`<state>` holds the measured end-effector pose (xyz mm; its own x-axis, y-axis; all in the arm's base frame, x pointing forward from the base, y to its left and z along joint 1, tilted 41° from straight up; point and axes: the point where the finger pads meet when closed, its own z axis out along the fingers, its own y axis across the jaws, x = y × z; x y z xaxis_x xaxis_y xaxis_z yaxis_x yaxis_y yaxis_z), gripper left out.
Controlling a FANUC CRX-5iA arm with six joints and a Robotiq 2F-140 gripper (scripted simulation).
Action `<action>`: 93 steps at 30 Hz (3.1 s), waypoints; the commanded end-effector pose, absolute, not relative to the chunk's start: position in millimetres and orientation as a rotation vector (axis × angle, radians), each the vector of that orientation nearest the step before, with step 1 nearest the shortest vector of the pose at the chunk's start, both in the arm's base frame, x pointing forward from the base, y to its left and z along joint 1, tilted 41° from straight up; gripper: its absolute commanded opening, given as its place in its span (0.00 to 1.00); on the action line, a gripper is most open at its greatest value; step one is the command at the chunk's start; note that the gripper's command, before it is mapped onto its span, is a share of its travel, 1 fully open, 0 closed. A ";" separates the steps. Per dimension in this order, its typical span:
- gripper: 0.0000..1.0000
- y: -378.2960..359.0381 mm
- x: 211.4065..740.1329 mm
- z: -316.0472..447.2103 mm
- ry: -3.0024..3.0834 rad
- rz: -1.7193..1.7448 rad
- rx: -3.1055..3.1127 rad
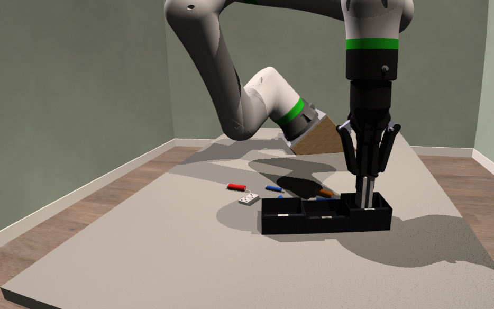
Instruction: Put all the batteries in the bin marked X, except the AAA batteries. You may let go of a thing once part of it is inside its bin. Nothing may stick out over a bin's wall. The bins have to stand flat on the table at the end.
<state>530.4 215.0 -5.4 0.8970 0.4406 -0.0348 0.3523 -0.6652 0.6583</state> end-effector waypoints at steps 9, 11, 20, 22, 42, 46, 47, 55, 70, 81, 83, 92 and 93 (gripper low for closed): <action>0.05 225.6 525.9 7.5 0.565 0.166 2.362; 0.05 230.4 523.8 13.6 0.565 0.166 2.362; 0.05 250.5 514.8 38.7 0.565 0.166 2.362; 0.05 260.6 510.4 51.2 0.565 0.166 2.362; 0.17 279.6 474.2 98.8 0.768 0.087 2.299; 0.17 252.1 458.7 88.2 0.907 0.027 2.244; 0.17 245.2 454.8 85.6 0.942 0.010 2.228; 0.17 203.9 431.6 69.7 1.195 -0.089 2.109; 0.17 153.8 400.3 53.0 1.195 -0.089 2.109; 0.17 156.7 404.3 52.1 1.195 -0.089 2.109; 0.17 156.9 404.6 52.1 1.195 -0.089 2.109; 0.17 157.3 405.1 51.9 1.195 -0.089 2.109; 0.17 157.3 405.1 51.9 1.195 -0.089 2.109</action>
<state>405.0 157.0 51.9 0.5717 0.7272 -0.3800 0.7759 -0.3284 0.5387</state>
